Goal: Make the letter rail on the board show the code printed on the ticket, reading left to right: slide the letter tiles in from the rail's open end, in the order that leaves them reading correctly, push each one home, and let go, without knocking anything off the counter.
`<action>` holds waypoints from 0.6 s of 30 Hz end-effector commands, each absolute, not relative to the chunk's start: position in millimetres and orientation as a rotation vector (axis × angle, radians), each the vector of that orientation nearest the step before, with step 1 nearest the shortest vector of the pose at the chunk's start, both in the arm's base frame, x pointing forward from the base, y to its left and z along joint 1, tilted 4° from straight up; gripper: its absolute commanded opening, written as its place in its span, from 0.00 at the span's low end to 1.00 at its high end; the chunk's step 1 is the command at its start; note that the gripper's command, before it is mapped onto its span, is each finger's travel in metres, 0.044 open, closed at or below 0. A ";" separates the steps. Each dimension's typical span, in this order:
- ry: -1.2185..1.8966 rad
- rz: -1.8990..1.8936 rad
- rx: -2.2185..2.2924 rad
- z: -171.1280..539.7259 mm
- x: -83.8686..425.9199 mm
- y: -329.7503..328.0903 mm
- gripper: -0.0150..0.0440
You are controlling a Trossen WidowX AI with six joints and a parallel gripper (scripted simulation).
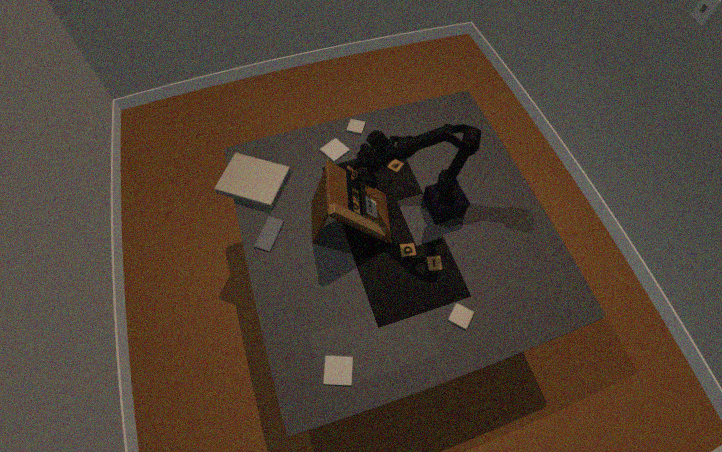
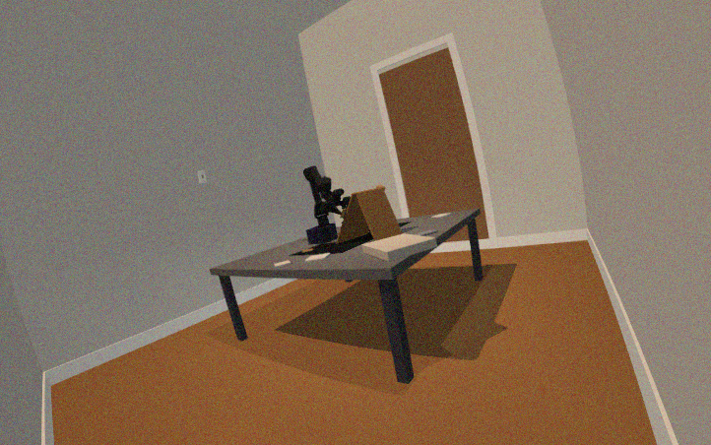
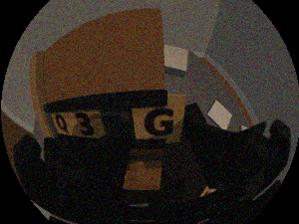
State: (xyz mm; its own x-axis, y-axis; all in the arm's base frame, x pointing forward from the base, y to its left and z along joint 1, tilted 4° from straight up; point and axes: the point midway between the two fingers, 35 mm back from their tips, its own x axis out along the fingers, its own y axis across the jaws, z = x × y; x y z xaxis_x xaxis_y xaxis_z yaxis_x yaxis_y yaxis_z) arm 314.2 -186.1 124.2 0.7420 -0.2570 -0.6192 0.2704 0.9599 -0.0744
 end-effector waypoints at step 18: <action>0.673 -0.295 0.025 123.5 317.1 -176.4 0.25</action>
